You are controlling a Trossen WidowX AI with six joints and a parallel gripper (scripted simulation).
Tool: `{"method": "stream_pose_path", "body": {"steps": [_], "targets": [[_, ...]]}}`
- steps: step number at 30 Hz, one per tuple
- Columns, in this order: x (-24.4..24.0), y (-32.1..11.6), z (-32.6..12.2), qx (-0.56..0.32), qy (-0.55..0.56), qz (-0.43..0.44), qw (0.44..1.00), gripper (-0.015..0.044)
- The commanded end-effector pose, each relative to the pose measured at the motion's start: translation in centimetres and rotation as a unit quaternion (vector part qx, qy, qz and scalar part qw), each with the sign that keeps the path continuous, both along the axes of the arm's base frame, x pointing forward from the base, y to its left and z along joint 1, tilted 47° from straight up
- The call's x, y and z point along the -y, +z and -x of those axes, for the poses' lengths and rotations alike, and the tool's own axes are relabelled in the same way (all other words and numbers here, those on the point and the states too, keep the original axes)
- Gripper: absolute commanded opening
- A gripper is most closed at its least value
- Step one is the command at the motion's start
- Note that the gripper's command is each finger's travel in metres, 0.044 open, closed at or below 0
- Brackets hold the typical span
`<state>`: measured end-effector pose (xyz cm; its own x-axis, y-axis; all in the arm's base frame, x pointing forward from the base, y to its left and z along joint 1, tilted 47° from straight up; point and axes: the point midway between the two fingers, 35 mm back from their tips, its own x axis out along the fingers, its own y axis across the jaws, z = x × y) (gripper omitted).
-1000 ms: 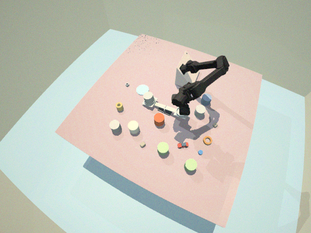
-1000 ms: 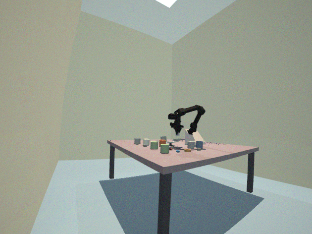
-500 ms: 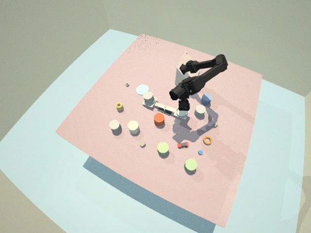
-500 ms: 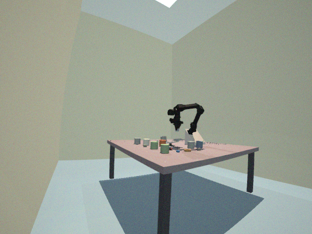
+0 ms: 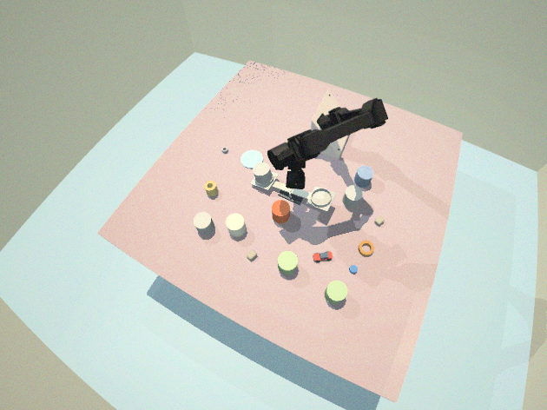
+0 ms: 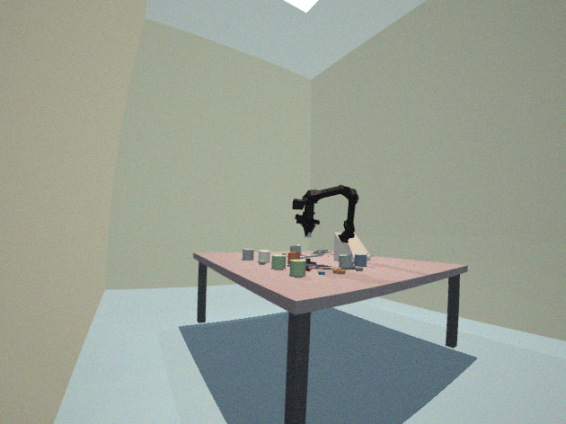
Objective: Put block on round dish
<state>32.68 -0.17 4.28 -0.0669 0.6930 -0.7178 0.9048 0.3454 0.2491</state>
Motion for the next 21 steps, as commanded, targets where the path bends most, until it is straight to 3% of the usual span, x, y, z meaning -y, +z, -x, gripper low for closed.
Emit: {"method": "stream_pose_path", "body": {"steps": [1, 21], "targets": [[1.9, -2.2, -0.1, 0.004, -0.001, 0.005, 1.0, 0.0], [8.7, -13.1, 2.4, 0.007, 0.003, 0.006, 1.0, 0.0]]}}
